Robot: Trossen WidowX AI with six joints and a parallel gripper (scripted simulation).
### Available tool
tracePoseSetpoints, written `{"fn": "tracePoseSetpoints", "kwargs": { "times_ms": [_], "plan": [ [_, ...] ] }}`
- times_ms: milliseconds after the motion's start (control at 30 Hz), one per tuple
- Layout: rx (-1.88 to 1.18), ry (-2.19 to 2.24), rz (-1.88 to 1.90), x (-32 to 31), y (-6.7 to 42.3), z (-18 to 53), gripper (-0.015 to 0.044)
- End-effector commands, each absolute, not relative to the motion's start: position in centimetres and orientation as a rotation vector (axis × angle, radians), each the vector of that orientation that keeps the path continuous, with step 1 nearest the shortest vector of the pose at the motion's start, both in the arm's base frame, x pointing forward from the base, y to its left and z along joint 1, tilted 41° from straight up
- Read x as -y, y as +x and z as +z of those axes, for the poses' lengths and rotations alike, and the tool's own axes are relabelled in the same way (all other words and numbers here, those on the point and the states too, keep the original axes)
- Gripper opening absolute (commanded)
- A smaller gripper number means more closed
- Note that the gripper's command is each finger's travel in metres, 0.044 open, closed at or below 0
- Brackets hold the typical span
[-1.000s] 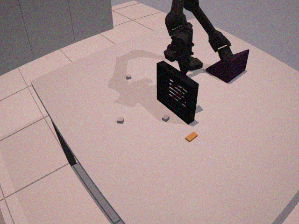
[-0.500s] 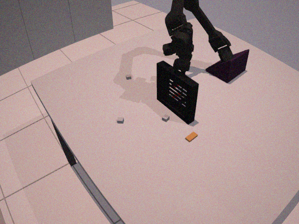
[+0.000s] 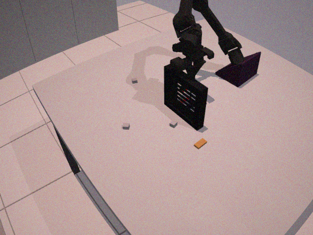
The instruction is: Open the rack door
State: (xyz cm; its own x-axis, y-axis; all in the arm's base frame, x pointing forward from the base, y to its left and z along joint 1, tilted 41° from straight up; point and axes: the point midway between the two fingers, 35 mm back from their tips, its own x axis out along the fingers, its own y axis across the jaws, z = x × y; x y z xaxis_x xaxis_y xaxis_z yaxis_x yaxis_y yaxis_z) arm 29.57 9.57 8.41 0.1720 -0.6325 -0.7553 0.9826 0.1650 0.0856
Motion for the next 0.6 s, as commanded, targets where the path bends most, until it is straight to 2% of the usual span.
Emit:
{"fn": "tracePoseSetpoints", "kwargs": {
  "times_ms": [0,500,567],
  "plan": [
    [-0.475,0.896,-1.379,-9.51,29.63,8.37,0.0013],
    [-0.454,0.923,-1.390,-9.51,29.63,8.37,0.0013],
    [-0.454,0.923,-1.390,-9.51,29.63,8.37,0.0066]
  ]
}}
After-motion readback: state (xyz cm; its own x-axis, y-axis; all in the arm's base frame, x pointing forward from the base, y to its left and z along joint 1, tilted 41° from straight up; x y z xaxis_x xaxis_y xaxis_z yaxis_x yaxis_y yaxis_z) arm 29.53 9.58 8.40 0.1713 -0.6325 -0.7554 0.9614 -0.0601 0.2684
